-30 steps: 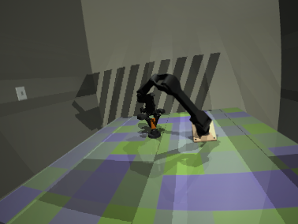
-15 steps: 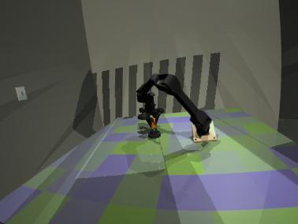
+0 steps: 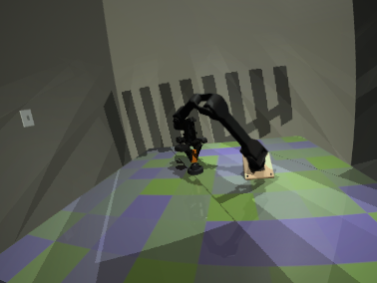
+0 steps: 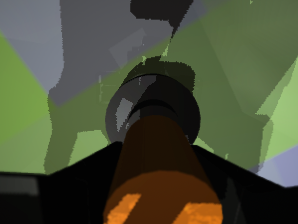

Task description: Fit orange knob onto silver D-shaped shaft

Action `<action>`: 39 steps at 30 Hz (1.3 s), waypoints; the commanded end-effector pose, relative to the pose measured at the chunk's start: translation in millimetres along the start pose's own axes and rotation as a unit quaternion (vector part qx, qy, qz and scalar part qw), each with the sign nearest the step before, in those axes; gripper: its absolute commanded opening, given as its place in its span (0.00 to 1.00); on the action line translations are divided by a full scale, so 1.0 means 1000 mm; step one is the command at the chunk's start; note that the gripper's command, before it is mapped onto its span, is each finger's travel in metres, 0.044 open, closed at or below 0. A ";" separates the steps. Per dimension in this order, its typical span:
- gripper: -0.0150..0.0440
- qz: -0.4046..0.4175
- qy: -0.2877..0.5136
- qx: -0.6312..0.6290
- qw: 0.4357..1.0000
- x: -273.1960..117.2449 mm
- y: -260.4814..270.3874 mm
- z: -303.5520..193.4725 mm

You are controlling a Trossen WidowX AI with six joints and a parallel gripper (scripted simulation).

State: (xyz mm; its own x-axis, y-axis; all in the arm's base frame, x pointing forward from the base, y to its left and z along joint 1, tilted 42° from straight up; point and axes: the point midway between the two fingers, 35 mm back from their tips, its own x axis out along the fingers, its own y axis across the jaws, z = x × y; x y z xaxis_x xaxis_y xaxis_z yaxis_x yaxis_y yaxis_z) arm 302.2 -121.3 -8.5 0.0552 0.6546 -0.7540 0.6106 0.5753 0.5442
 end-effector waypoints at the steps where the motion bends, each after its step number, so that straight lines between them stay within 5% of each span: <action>1: 0.25 0.002 -0.001 -0.003 1.000 0.001 0.001 0.001; 39: 0.25 0.002 -0.001 -0.108 0.994 0.001 0.001 0.001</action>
State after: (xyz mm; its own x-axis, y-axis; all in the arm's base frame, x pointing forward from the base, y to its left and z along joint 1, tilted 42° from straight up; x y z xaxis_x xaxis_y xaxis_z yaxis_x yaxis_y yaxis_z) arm 302.3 -121.3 -8.6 0.0551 0.6547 -0.7538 0.4333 0.6645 0.6088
